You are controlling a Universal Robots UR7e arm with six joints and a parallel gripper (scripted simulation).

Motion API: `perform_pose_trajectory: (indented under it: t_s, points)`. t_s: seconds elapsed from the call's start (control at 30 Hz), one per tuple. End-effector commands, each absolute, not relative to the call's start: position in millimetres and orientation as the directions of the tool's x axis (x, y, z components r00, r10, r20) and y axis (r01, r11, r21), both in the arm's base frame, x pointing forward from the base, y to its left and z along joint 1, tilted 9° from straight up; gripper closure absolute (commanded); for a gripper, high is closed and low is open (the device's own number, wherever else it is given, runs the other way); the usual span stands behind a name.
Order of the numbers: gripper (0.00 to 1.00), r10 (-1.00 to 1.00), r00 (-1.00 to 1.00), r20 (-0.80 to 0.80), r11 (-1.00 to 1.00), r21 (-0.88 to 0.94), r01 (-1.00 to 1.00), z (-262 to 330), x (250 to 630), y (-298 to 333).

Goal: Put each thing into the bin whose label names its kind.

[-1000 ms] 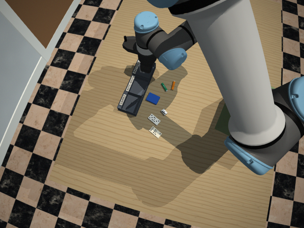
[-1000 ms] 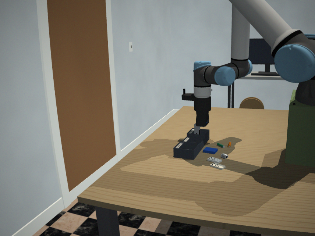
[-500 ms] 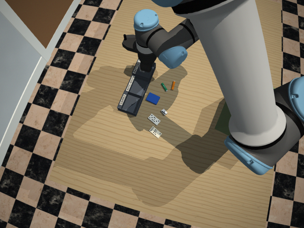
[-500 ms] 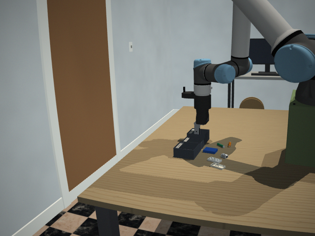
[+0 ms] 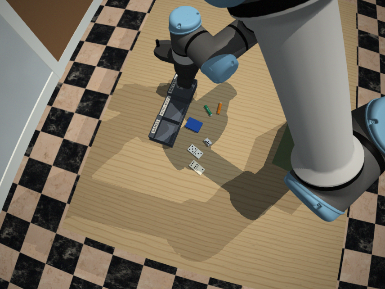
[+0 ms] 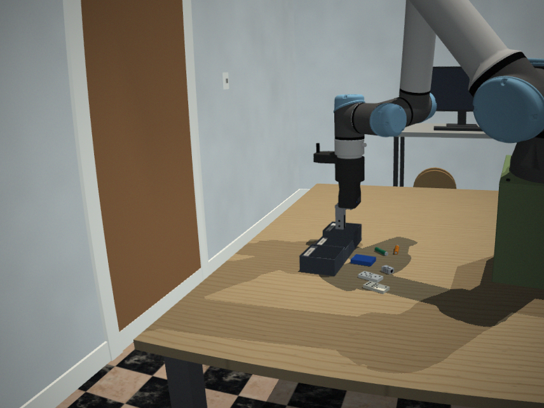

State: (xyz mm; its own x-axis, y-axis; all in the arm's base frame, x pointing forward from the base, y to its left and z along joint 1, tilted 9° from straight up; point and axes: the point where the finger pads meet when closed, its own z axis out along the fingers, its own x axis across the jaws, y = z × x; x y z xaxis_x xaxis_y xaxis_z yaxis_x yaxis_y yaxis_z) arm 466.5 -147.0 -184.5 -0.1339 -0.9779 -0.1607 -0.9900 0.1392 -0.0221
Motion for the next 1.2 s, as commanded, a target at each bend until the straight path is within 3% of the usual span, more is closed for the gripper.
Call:
perform_pose_trajectory:
  t_s: [0.0,0.53,1.17]
  points:
    - [0.69,-0.978,-0.134,-0.160,0.139,-0.023,-0.990,-177.1,466.5,-148.4]
    - [0.69,-0.978,-0.134,-0.160,0.139,-0.023,-0.990,-152.0,465.4,-152.4]
    - [0.69,-0.978,-0.134,-0.160,0.139,-0.023,-0.990,-138.5,479.5,-70.6]
